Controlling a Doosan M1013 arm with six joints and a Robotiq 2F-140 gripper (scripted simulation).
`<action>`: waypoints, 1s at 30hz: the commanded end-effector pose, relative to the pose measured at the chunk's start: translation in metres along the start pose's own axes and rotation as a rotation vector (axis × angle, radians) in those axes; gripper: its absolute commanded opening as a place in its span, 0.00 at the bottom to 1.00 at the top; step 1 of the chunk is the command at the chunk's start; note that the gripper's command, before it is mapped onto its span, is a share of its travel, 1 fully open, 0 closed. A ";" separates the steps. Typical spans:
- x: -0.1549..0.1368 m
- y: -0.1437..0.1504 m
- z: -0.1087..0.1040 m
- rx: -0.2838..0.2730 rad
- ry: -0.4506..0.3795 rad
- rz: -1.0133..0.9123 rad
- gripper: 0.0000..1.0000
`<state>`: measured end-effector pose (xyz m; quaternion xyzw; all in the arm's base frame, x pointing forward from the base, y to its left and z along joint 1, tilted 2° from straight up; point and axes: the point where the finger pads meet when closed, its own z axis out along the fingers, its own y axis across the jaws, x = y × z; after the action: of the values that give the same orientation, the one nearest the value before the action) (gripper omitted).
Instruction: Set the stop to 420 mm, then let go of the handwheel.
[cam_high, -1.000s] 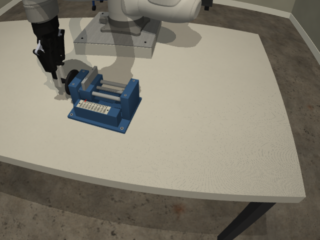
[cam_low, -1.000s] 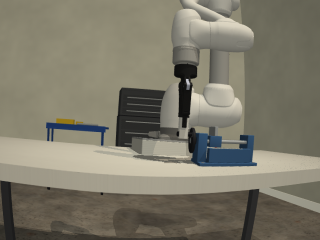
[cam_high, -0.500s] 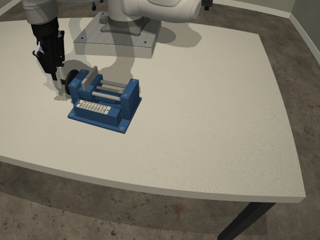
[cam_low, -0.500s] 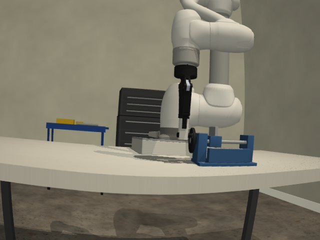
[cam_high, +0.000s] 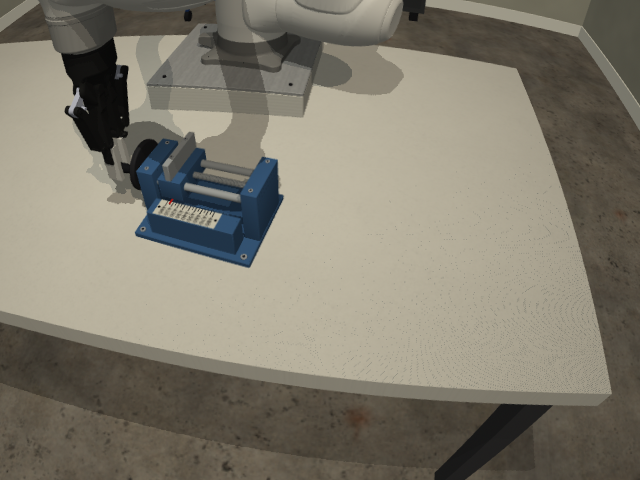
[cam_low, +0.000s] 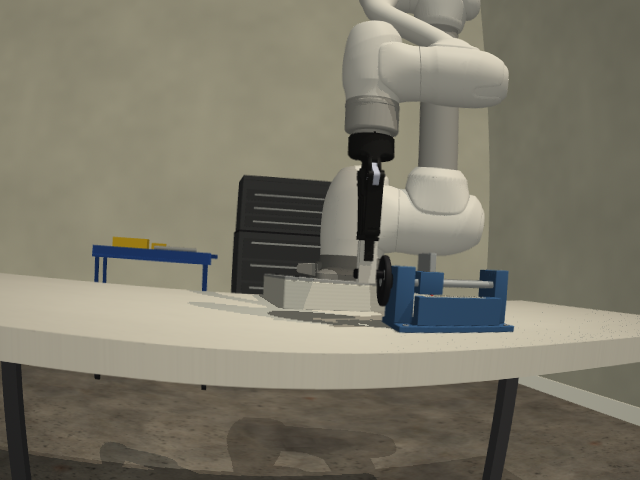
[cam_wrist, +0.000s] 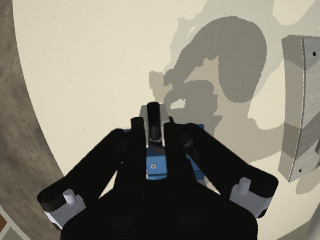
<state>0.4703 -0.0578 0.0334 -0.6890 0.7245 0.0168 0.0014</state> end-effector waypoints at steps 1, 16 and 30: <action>0.000 -0.001 0.005 -0.004 0.002 -0.004 0.04; 0.000 -0.002 0.018 -0.004 0.002 -0.004 0.04; 0.001 0.007 0.034 -0.004 0.002 -0.004 0.04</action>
<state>0.4656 -0.0568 0.0054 -0.6887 0.7249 0.0167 0.0016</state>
